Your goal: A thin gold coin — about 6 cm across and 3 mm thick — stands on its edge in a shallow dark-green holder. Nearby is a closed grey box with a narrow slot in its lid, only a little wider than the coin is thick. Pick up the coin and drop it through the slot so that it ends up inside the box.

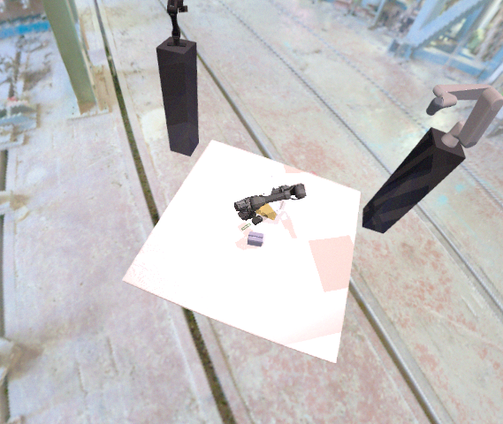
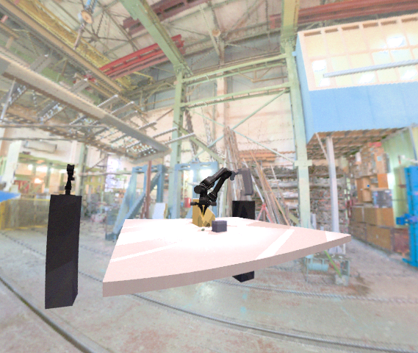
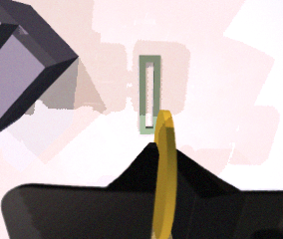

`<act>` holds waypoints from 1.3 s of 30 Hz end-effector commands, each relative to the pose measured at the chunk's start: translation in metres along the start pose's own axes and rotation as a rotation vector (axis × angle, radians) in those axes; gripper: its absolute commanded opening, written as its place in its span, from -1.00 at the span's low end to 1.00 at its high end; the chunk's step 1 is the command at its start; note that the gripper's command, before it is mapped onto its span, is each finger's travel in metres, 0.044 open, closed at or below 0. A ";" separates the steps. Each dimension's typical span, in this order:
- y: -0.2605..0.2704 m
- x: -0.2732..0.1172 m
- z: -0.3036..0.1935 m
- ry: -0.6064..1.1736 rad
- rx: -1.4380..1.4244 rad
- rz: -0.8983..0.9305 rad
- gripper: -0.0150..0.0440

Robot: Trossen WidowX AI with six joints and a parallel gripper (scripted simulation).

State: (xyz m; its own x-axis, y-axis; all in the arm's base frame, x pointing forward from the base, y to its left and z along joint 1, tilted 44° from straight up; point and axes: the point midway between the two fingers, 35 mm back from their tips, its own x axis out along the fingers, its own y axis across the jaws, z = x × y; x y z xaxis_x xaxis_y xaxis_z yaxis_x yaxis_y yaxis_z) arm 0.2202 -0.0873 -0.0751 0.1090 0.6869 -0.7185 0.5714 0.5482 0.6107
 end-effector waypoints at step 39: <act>0.015 -0.005 0.017 -0.015 0.798 -0.007 -0.49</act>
State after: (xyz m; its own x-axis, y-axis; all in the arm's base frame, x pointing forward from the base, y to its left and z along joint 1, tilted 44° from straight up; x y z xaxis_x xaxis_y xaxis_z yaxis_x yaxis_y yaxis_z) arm 0.2332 -0.0900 -0.0740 0.0991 0.6818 -0.7248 0.9829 0.0463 0.1780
